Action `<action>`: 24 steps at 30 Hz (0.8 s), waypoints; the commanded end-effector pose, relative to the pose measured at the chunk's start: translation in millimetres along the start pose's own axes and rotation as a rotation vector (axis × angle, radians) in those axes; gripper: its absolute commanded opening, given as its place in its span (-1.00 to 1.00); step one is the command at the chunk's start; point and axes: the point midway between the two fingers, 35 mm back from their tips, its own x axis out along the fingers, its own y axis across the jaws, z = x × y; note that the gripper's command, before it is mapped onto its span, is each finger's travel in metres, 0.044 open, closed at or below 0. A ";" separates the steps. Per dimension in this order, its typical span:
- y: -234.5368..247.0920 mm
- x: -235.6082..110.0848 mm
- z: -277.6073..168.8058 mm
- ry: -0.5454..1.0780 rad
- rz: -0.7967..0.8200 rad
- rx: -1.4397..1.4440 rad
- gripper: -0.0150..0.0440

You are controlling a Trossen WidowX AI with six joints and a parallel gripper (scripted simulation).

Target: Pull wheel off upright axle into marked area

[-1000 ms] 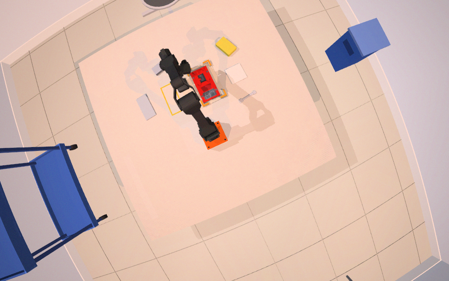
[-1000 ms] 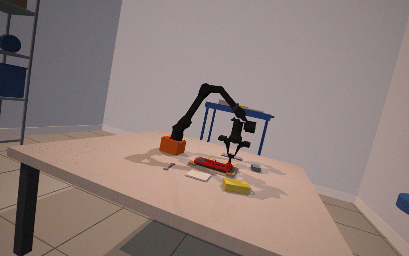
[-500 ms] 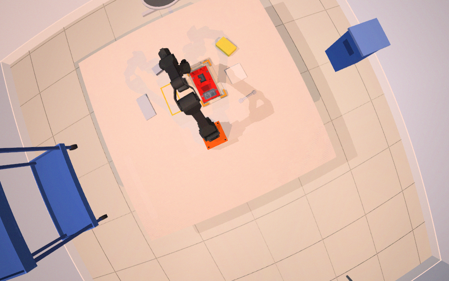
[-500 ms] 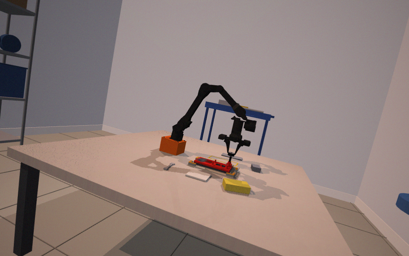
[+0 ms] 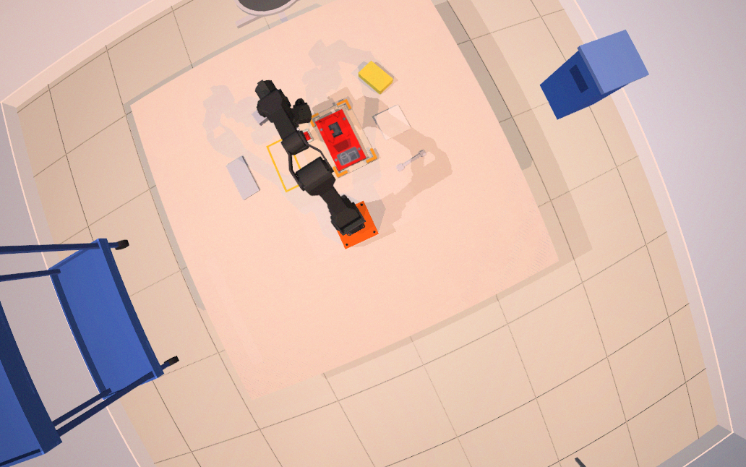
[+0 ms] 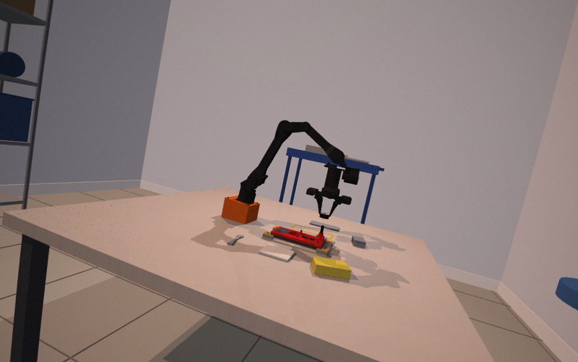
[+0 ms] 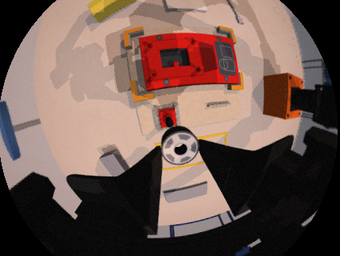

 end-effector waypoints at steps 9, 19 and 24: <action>-20.4 -2.7 -40.8 -0.002 -0.001 0.004 -0.49; -41.4 -5.1 -72.1 -0.001 -0.003 0.006 -0.49; -51.4 -6.1 -84.5 -0.001 -0.004 0.007 -0.49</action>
